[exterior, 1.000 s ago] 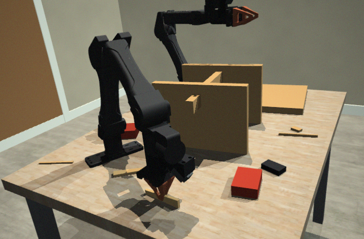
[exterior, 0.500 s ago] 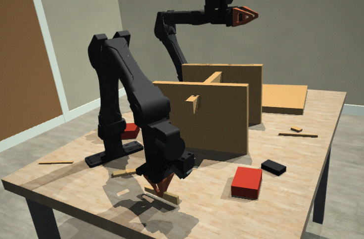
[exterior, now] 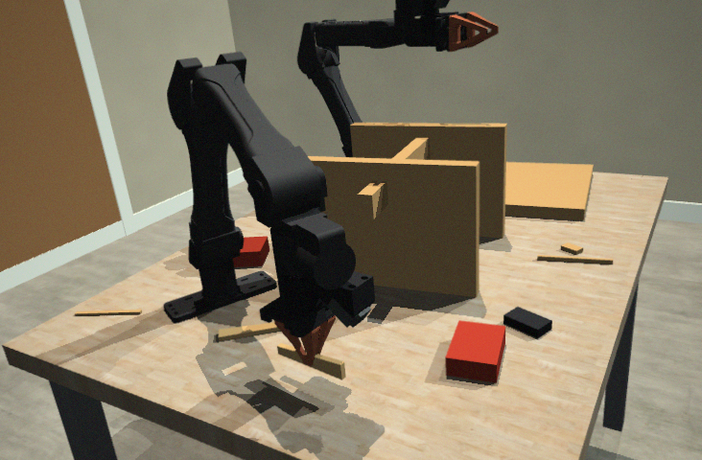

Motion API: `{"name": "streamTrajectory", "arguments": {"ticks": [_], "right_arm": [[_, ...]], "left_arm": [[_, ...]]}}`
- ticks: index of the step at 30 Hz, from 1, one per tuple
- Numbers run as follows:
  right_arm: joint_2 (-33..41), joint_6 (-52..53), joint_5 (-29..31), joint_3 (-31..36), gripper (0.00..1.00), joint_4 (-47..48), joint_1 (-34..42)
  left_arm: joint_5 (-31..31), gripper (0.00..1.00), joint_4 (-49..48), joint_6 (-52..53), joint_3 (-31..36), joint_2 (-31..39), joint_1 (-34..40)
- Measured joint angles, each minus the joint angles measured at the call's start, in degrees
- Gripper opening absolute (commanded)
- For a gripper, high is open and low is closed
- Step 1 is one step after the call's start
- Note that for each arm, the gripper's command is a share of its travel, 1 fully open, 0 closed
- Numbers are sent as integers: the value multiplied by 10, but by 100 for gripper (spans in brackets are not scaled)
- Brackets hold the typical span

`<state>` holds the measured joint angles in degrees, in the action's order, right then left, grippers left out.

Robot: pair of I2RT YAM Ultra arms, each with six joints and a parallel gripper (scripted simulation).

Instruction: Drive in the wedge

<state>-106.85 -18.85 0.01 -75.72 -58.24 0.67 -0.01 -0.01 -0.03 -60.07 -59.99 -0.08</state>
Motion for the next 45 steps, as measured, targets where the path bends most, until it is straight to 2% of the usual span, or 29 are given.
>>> {"name": "streamTrajectory", "arguments": {"ticks": [17,24,29,32,36,45], "right_arm": [[15,0,0,-40,3,-52,0],[33,5,-23,-39,3,-30,21],[37,14,-36,4,3,-65,46],[35,20,-43,-9,3,-89,57],[41,30,-67,-68,3,-38,87],[115,44,-133,-5,3,130,138]], "left_arm": [[0,40,0,0,0,0,0],[0,40,0,0,0,0,0],[0,40,0,0,0,0,0],[0,40,0,0,0,0,0],[0,40,0,0,0,0,0],[0,40,0,0,0,0,0]]}}
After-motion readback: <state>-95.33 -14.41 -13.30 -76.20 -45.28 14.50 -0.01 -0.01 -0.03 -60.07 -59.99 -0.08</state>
